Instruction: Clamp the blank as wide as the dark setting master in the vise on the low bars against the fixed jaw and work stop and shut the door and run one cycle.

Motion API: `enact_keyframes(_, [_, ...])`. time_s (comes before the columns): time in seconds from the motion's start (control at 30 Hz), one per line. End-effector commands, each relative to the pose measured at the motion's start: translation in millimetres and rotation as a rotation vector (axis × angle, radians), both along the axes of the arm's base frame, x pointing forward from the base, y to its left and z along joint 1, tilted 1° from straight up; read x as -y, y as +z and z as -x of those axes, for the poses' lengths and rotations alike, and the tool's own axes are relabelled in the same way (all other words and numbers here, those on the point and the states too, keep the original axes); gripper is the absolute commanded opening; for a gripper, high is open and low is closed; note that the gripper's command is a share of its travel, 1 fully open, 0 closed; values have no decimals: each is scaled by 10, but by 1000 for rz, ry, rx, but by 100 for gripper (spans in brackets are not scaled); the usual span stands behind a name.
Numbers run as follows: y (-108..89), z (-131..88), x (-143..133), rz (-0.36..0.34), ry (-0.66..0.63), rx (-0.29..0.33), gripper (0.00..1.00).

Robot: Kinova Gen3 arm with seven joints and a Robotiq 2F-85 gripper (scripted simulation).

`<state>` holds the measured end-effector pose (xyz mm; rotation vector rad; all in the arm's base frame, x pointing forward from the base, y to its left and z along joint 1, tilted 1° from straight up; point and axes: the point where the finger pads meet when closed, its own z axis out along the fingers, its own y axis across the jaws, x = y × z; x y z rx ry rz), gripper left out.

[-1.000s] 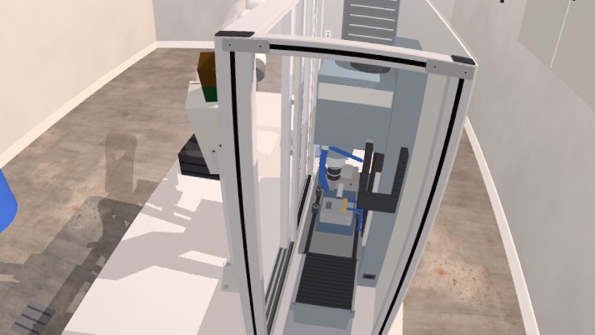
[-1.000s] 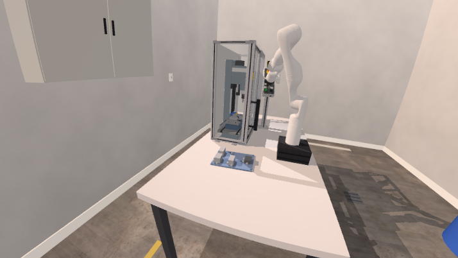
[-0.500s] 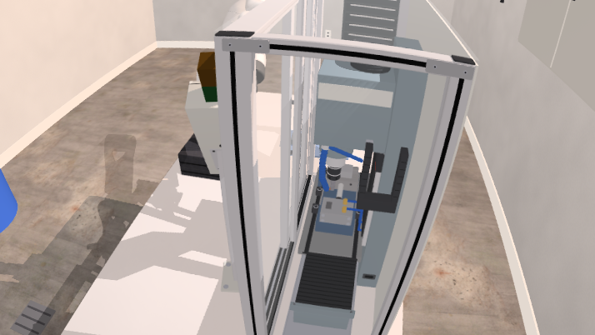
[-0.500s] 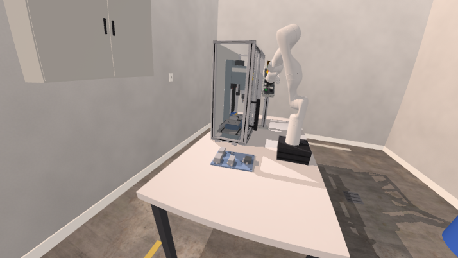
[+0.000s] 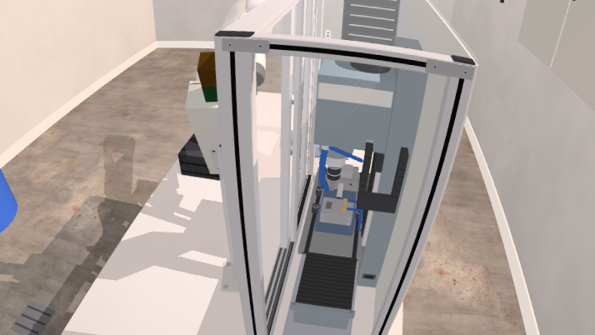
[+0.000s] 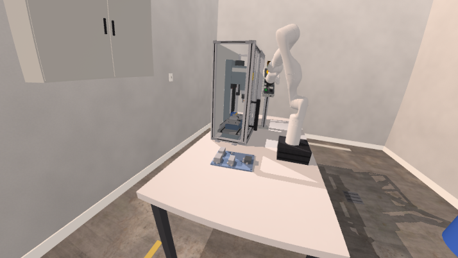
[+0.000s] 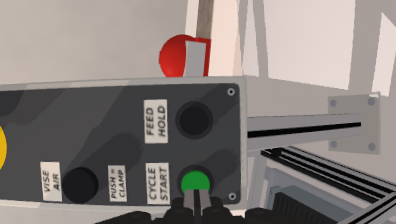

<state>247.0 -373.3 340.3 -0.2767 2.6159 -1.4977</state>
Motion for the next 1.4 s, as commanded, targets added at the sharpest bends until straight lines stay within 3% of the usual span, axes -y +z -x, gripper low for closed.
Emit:
enact_keyframes(0.0, [5,-1,3,1,0,1,10])
enact_keyframes(1.37, [-56,-24,104,1,0,1,10])
